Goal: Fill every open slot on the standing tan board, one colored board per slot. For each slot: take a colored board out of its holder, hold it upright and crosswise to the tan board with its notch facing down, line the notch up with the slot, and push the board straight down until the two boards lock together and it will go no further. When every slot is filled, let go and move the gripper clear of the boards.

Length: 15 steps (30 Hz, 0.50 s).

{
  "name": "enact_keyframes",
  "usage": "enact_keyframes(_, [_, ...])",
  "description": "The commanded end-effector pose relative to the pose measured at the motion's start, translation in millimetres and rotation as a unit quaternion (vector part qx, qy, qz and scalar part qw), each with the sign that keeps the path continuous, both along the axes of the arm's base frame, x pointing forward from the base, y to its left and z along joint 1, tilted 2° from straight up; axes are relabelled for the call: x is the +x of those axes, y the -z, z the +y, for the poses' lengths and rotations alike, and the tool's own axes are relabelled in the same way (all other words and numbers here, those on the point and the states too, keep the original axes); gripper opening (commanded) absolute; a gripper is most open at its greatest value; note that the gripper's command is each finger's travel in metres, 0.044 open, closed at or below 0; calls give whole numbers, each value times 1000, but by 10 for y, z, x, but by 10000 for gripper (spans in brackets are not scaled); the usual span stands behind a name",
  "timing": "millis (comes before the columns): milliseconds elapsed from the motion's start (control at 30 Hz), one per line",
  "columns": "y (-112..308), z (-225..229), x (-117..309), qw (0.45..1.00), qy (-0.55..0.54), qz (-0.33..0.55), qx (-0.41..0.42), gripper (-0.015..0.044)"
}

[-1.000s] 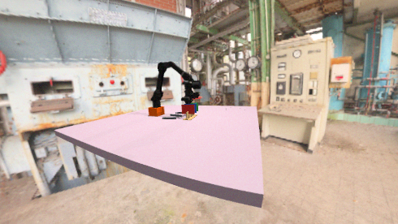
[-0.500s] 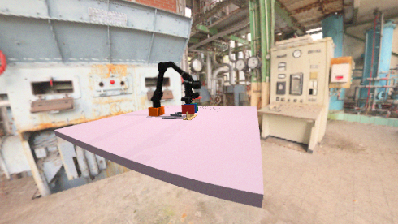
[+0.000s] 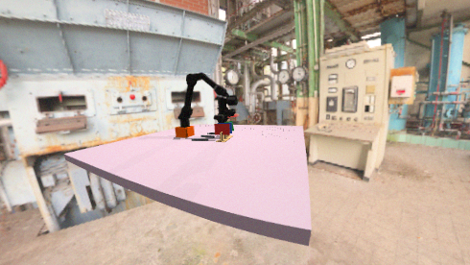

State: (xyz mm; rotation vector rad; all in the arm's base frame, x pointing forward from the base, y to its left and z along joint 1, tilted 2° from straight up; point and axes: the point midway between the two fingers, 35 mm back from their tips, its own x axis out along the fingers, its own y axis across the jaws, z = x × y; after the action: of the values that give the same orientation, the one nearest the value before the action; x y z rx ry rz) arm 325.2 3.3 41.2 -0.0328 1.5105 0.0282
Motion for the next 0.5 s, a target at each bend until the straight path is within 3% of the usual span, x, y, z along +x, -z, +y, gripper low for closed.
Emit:
enact_keyframes(0, [0, 0, 0, 1000, 0, 0, 0, 161])
enact_keyframes(100, [-99, 1, 7, 1000, -1, -1, 0, 161])
enact_keyframes(267, [-753, 1, -42, 1000, -5, -1, 0, 161])
enact_keyframes(467, [-780, 1, -12, 1000, -4, -1, 0, 161])
